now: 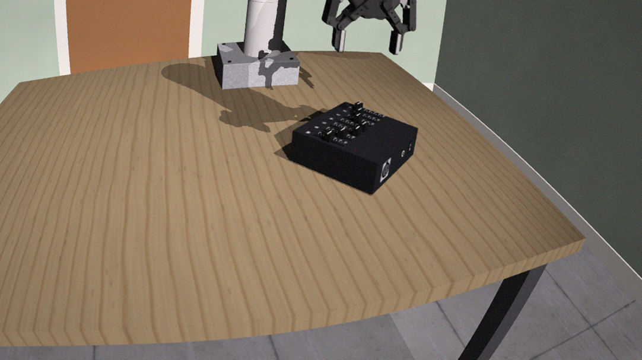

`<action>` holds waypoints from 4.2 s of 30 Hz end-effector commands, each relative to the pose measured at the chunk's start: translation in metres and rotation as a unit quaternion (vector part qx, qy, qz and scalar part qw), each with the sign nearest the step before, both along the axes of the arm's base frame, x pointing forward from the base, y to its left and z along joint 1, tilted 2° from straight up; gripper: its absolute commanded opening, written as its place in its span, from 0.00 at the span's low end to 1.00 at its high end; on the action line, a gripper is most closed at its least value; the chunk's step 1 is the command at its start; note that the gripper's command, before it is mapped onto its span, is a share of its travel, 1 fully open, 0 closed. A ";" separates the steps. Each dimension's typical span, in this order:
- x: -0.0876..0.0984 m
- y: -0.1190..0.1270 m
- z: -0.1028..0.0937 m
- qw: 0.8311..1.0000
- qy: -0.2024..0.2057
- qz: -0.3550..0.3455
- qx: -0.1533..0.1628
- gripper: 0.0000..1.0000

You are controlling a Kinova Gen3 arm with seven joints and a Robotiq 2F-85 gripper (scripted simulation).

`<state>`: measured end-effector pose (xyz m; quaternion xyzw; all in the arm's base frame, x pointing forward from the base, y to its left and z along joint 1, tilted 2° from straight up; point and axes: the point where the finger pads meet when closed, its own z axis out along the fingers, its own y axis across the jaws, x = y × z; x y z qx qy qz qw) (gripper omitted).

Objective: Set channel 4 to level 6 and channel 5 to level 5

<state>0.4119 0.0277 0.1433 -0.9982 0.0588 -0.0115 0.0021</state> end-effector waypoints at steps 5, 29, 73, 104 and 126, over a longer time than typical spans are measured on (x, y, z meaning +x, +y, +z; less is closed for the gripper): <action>0.002 0.003 0.002 1.000 -0.003 0.000 0.002 1.00; 0.029 0.015 -0.064 0.956 -0.004 0.292 -0.009 1.00; 0.032 0.017 -0.075 0.942 -0.004 0.336 -0.010 0.00; 0.033 0.017 -0.085 0.942 -0.004 0.336 -0.009 0.00; 0.033 0.017 -0.097 0.942 -0.004 0.336 -0.009 0.00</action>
